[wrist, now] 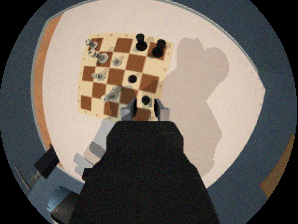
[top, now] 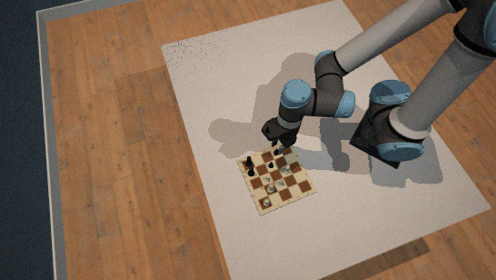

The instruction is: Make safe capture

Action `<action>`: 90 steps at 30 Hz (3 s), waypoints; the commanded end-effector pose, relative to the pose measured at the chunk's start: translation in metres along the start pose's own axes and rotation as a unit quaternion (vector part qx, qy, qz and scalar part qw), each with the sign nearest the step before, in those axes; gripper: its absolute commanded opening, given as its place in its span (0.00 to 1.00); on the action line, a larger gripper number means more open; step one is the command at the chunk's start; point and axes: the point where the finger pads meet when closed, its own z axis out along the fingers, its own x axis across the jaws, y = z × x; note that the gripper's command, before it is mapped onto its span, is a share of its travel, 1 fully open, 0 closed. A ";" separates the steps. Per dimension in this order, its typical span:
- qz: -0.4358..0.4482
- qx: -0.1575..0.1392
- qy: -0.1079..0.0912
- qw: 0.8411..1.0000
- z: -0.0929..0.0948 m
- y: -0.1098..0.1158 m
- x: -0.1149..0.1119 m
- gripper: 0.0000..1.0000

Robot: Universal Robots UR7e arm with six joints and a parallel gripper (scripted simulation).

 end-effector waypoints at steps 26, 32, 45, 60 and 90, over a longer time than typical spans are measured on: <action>0.000 0.000 0.000 1.000 0.006 0.000 0.000 0.68; 0.000 0.000 0.000 1.000 0.017 0.000 0.000 0.68; 0.000 0.000 0.000 1.000 0.032 0.000 0.000 0.68; 0.000 0.000 0.000 1.000 0.033 0.000 0.000 0.68; 0.000 0.000 0.000 1.000 0.033 0.000 0.000 0.00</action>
